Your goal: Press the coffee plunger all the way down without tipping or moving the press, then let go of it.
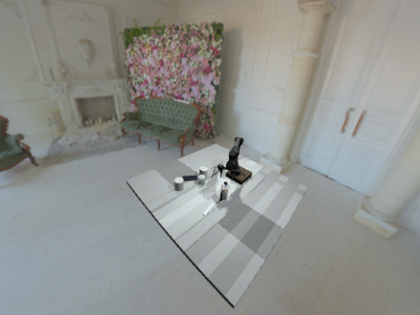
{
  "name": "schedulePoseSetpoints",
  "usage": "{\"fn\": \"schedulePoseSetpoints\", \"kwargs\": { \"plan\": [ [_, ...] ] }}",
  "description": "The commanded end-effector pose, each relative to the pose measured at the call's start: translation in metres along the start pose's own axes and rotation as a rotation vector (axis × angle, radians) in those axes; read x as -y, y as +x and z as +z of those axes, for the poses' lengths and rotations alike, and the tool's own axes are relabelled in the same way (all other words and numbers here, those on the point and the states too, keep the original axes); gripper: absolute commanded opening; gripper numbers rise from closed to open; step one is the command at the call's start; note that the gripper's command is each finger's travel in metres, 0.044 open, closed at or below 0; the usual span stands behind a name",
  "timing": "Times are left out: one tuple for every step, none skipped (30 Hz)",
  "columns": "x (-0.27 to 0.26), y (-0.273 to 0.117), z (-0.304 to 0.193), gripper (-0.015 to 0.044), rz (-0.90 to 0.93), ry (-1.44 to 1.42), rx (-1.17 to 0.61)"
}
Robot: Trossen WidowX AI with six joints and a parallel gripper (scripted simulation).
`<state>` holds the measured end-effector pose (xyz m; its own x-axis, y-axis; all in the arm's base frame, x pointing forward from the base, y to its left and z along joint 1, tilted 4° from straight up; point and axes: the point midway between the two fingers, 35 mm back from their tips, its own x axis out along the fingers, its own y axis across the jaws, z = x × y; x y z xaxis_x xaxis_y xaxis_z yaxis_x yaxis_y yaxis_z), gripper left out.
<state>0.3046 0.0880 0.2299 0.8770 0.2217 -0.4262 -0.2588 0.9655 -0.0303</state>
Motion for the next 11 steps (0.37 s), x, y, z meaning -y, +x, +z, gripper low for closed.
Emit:
{"fn": "schedulePoseSetpoints", "kwargs": {
  "plan": [
    [0.0004,-0.0232,0.0088,0.0440,-0.003,0.003,-0.002],
    [0.0003,-0.0225,0.0079,0.0440,-0.003,0.003,-0.002],
    [0.0003,-0.0219,0.0071,0.0440,-0.003,0.003,-0.002],
    [0.0003,-0.0215,0.0066,0.0440,-0.003,0.003,-0.002],
    [0.0003,-0.0215,0.0066,0.0440,-0.003,0.003,-0.002],
    [0.0003,-0.0215,0.0066,0.0440,-0.003,0.003,-0.002],
    [0.0003,-0.0215,0.0066,0.0440,-0.003,0.003,-0.002],
    [0.0003,-0.0215,0.0066,0.0440,-0.003,0.003,-0.002],
    [0.0003,-0.0215,0.0066,0.0440,-0.003,0.003,-0.002],
    [0.0003,-0.0215,0.0066,0.0440,-0.003,0.003,-0.002],
    [0.0003,-0.0215,0.0066,0.0440,-0.003,0.003,-0.002]
  ]
}}
